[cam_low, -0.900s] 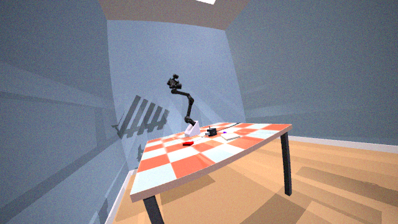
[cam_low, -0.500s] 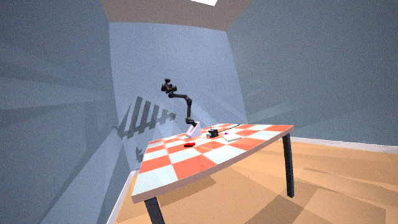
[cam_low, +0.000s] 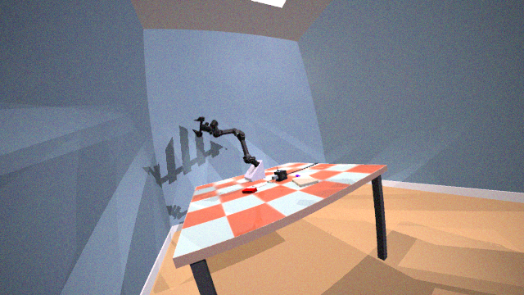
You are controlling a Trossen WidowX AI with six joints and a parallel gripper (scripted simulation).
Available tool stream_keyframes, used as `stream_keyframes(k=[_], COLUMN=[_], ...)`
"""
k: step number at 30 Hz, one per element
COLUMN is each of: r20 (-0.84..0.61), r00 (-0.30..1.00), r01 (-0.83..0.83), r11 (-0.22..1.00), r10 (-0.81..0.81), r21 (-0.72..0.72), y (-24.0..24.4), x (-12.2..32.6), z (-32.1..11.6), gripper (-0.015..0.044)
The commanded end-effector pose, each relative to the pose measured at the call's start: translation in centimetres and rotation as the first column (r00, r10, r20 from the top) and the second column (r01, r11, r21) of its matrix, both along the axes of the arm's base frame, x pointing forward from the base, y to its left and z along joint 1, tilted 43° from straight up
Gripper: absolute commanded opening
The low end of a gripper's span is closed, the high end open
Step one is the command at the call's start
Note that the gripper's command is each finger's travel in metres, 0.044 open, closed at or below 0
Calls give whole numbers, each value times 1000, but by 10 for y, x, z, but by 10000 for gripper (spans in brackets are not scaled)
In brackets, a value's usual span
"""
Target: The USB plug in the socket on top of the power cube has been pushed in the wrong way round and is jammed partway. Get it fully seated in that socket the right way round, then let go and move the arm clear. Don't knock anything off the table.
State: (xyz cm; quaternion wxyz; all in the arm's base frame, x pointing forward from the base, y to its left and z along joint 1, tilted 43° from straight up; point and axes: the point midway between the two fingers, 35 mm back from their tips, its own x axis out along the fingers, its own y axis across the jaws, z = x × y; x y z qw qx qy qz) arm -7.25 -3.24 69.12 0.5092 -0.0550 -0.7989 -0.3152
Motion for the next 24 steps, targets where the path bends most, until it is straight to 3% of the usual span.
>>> stream_keyframes(k=[1, 13, 18, 24], r20=[-38, -22, -19, 41], r00=[986, 820, 737, 601], r01=[-154, -471, -511, -500], r11=[976, 698, 574, 335], r10=[161, 572, 676, 798], r21=[153, 540, 640, 799], y=[-70, -202, -214, -224], x=[33, 172, 229, 318], z=[-9, -77, -111, -177], gripper=[440, 440, 440, 440])
